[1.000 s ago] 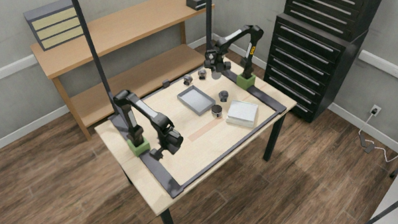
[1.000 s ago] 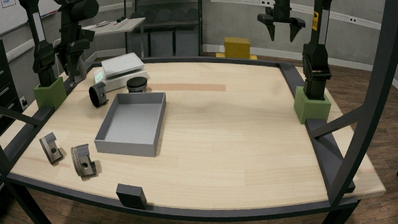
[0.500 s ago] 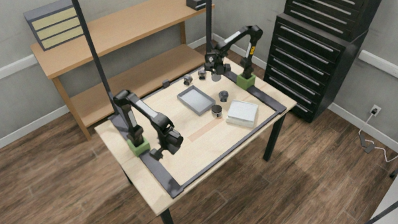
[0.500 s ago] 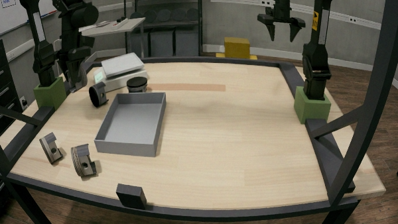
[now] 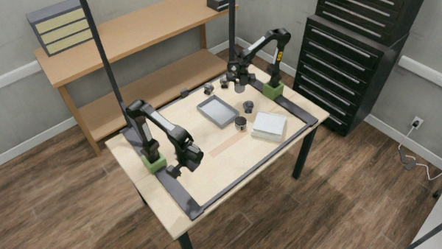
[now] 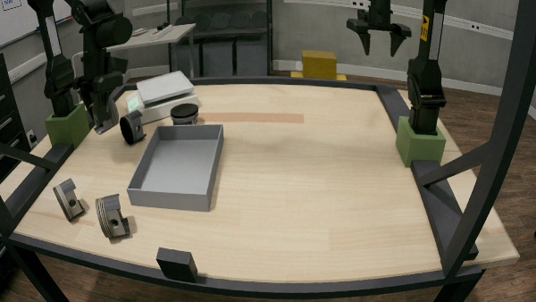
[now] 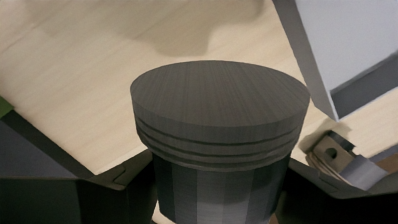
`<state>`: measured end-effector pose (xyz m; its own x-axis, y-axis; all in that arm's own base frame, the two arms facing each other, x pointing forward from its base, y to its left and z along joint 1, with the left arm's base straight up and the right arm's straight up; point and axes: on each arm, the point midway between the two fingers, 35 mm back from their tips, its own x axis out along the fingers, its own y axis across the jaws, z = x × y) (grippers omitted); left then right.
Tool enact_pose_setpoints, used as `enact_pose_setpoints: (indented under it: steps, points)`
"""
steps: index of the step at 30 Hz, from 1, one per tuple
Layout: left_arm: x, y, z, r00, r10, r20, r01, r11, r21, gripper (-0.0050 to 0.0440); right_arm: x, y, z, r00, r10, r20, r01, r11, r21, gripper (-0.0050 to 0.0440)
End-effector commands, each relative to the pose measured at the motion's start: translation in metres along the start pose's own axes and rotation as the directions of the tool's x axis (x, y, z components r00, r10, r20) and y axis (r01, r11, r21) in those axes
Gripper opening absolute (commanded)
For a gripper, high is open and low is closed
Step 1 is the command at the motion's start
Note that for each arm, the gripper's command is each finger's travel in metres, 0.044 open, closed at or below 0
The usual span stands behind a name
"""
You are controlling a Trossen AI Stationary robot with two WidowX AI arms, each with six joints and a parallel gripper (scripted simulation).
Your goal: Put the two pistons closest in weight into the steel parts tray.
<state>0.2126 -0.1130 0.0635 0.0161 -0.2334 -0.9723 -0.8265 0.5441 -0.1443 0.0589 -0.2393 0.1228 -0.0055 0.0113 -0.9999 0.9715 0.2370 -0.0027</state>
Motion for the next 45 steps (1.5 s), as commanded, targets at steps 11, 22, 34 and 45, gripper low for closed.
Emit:
enact_pose_setpoints:
  steps: [11, 22, 34, 45]
  points:
    - [0.017, -0.002, 0.001, 1.000, -0.016, 0.003, 0.016, 1.000, 0.003, 0.0158, -0.009, 0.001, 0.005, 0.999, 0.003, 0.033, -0.003, 1.000, -0.006, 0.0400]
    - [0.036, -0.001, 0.002, 1.000, -0.016, 0.003, 0.016, 1.000, 0.004, 0.0158, -0.009, 0.001, 0.005, 0.999, 0.003, 0.033, -0.003, 1.000, -0.006, 0.0400]
    - [0.052, 0.001, 0.004, 1.000, -0.016, 0.004, 0.016, 1.000, 0.004, 0.0158, -0.009, 0.001, 0.005, 0.999, 0.003, 0.033, -0.003, 1.000, -0.006, 0.0400]
    - [0.067, 0.002, 0.006, 1.000, -0.016, 0.004, 0.016, 1.000, 0.003, 0.0158, -0.009, 0.001, 0.005, 0.999, 0.003, 0.033, -0.003, 1.000, -0.006, 0.0400]
